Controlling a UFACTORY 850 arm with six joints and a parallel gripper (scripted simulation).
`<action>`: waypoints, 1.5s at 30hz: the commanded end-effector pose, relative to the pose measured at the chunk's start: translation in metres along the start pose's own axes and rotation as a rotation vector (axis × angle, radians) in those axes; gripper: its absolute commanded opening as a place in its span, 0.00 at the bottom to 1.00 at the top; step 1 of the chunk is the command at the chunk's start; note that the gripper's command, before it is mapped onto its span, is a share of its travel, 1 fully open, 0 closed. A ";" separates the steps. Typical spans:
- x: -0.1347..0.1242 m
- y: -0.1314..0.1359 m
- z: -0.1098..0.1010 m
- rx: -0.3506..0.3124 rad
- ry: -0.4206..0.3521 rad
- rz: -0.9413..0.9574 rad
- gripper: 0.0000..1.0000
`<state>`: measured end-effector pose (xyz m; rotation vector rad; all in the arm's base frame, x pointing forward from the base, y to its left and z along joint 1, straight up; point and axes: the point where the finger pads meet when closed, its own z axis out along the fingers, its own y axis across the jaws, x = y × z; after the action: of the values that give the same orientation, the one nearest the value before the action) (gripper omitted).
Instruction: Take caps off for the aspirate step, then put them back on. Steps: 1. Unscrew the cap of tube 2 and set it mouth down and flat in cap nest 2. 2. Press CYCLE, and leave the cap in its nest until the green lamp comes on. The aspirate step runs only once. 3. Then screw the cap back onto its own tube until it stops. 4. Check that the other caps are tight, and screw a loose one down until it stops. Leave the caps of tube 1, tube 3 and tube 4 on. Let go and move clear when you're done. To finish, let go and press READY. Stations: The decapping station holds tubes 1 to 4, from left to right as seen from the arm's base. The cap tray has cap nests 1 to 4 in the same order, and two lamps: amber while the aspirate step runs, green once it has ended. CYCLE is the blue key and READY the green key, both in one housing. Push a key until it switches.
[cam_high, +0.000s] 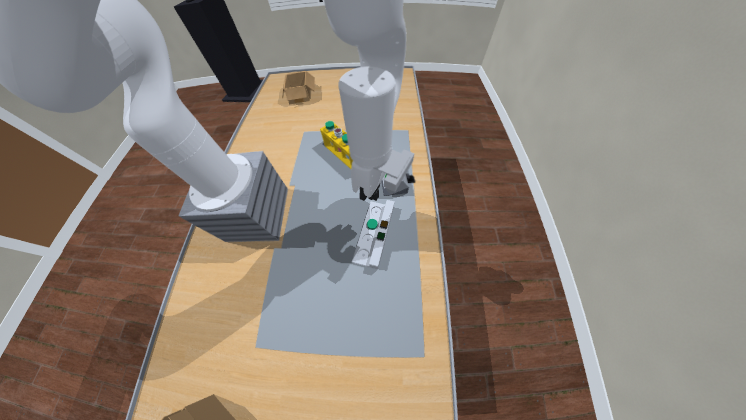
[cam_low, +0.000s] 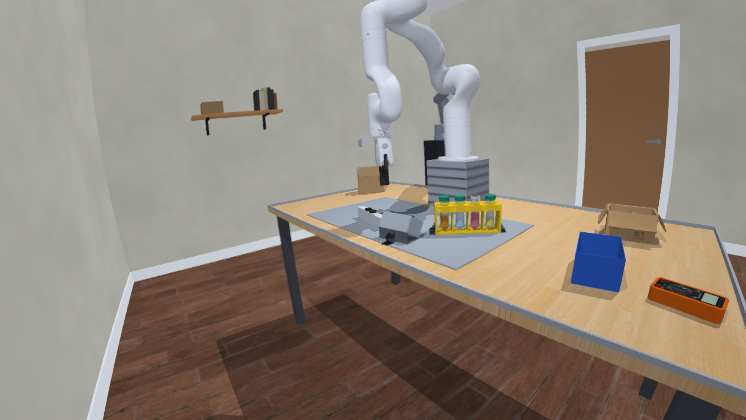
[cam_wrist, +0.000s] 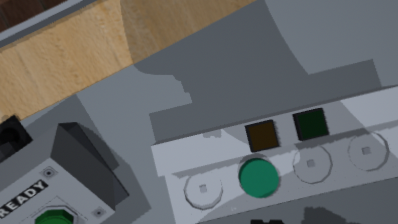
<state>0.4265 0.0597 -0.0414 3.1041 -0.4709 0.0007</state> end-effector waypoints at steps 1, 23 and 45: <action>-0.005 -0.024 0.006 0.000 0.003 0.262 0.00; -0.035 -0.141 0.039 0.001 0.002 0.949 0.00; -0.044 -0.175 0.063 0.001 0.002 0.949 0.00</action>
<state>0.4355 0.2389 -0.0992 2.5623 -1.8490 0.0004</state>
